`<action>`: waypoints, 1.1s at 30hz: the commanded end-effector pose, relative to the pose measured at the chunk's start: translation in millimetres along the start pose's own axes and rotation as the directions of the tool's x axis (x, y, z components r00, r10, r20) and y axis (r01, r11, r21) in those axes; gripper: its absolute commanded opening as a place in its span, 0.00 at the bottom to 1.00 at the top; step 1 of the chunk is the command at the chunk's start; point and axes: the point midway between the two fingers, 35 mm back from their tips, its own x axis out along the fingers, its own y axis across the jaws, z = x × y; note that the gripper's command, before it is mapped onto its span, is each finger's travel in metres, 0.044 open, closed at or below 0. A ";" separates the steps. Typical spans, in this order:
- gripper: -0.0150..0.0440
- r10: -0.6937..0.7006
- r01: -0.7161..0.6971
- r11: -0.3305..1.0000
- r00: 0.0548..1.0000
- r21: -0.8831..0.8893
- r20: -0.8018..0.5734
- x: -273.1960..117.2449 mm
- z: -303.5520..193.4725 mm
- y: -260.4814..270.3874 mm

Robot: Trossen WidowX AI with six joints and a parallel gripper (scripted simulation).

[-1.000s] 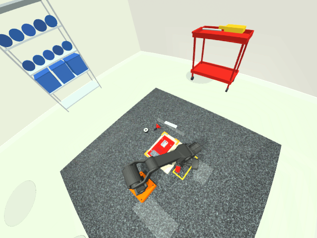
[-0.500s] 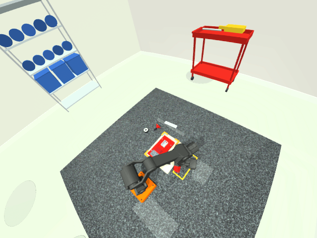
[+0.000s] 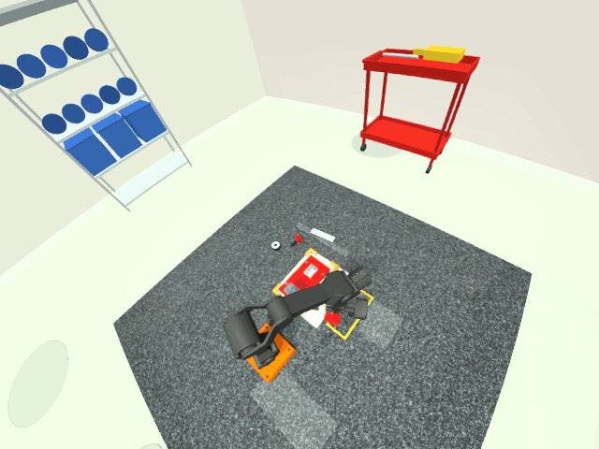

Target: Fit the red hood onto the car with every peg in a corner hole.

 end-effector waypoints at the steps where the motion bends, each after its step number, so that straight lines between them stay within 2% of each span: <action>1: 0.25 0.001 -0.001 1.000 1.000 0.002 -0.003 0.8 -0.7 4.1; 10: 0.25 0.002 -0.002 1.000 1.000 0.002 -0.002 -5.2 0.2 9.4; 18: 0.25 0.002 -0.002 1.000 1.000 0.002 -0.002 -77.8 0.7 6.7; 33: 0.25 -0.009 0.009 1.000 1.000 0.000 0.010 -74.4 2.9 4.6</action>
